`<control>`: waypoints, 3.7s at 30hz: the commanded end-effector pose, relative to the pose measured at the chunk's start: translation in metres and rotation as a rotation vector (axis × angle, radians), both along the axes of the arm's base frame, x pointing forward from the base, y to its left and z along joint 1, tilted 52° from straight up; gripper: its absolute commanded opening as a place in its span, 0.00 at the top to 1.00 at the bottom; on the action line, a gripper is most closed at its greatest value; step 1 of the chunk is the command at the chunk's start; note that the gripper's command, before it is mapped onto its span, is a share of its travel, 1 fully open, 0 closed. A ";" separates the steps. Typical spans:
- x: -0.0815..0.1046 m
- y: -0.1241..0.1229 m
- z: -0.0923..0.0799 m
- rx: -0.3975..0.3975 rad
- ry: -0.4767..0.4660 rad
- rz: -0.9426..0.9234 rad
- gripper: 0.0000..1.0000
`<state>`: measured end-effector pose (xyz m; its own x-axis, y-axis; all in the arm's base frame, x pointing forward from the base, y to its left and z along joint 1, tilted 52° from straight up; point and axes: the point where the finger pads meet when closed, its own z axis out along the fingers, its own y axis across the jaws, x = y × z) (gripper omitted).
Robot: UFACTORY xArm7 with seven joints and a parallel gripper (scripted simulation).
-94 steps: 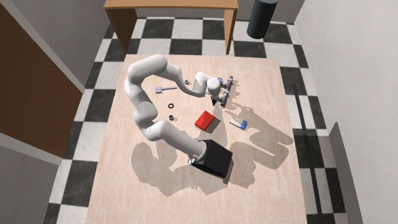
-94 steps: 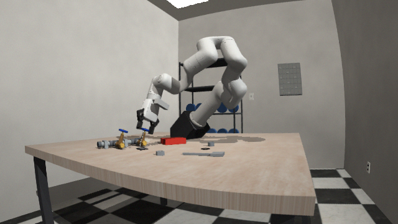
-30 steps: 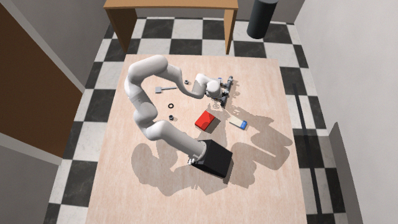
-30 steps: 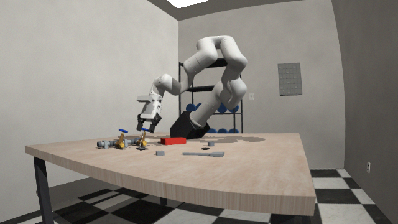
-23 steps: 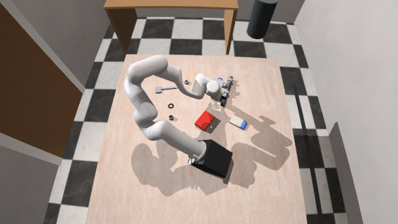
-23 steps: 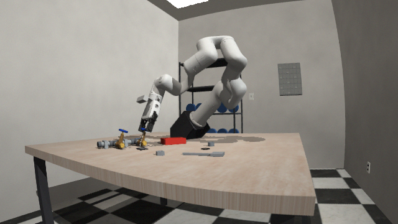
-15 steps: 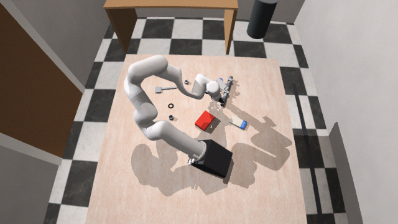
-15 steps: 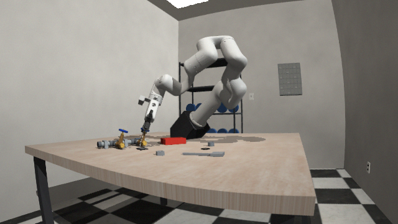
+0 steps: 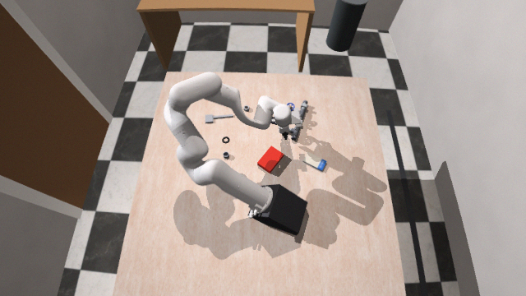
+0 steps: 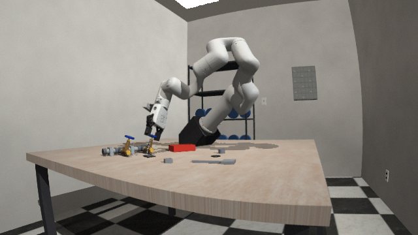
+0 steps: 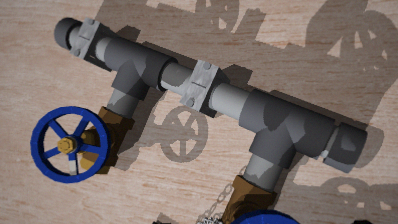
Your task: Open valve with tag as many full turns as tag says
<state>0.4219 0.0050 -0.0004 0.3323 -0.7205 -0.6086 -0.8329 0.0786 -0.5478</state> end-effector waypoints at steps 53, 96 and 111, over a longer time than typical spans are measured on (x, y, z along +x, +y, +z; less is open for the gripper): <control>0.001 -0.002 0.001 -0.208 -0.318 0.291 1.00; 0.001 -0.002 0.001 -1.071 -1.714 1.477 1.00; 0.001 -0.002 0.001 -1.267 -2.021 1.689 1.00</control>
